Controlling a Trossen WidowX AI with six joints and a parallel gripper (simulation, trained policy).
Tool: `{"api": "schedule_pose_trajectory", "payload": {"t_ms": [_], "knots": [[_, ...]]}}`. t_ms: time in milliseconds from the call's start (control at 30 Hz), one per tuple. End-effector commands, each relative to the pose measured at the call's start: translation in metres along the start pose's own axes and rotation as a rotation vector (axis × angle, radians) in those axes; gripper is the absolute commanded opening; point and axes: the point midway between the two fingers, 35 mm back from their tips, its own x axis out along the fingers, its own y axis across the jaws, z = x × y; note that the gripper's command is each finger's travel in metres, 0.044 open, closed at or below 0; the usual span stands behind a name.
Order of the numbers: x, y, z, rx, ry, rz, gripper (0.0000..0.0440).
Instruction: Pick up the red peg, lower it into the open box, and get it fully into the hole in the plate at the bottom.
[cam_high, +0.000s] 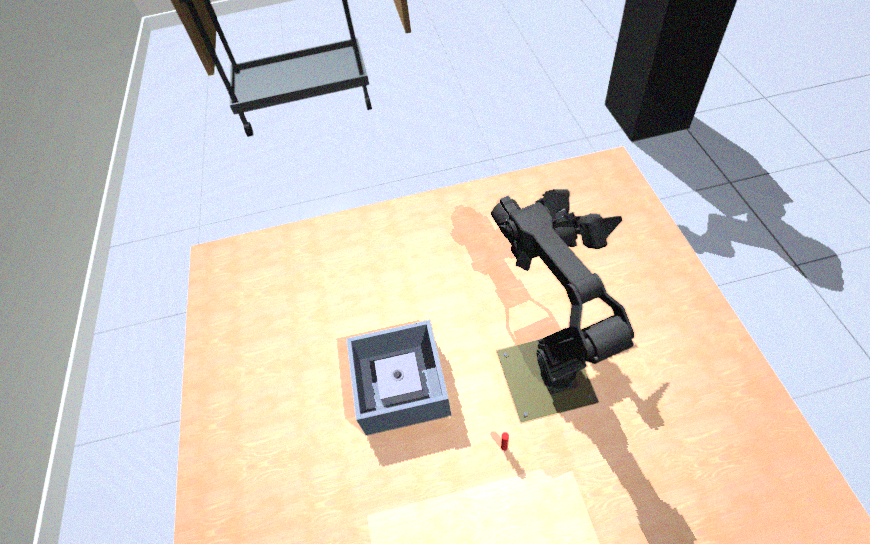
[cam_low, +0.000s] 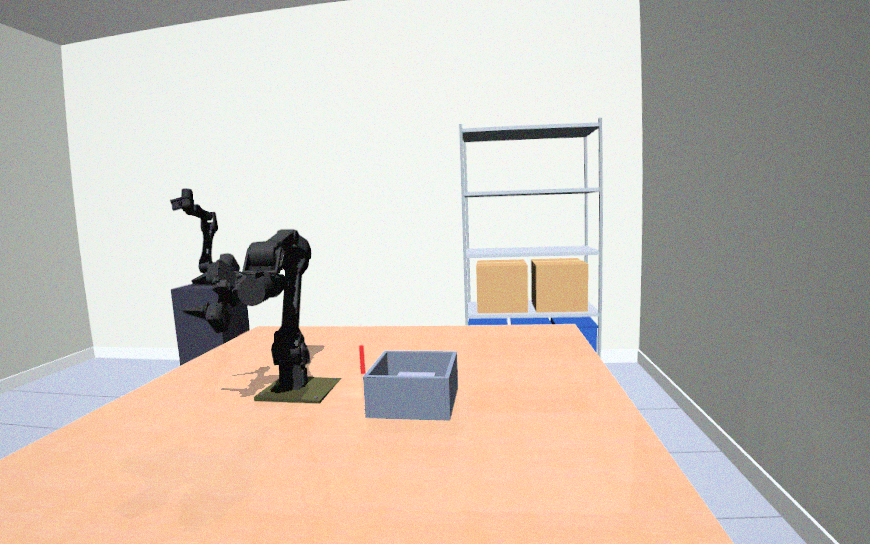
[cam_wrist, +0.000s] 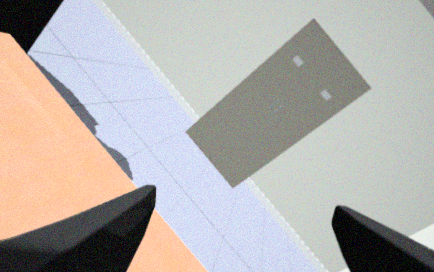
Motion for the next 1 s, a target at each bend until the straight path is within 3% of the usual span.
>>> {"api": "schedule_pose_trajectory", "payload": {"t_ms": [0,67,367,967], "knots": [[-0.002,0.002,0.000,-0.003,0.000,0.017,0.0422],[-0.009,0.009,0.002,-0.008,-0.006,0.064,0.0440],[-0.066,0.052,0.003,-0.021,-0.073,0.361,0.0440],[-0.214,0.086,-0.034,-0.133,-0.145,0.965,0.0440]]}}
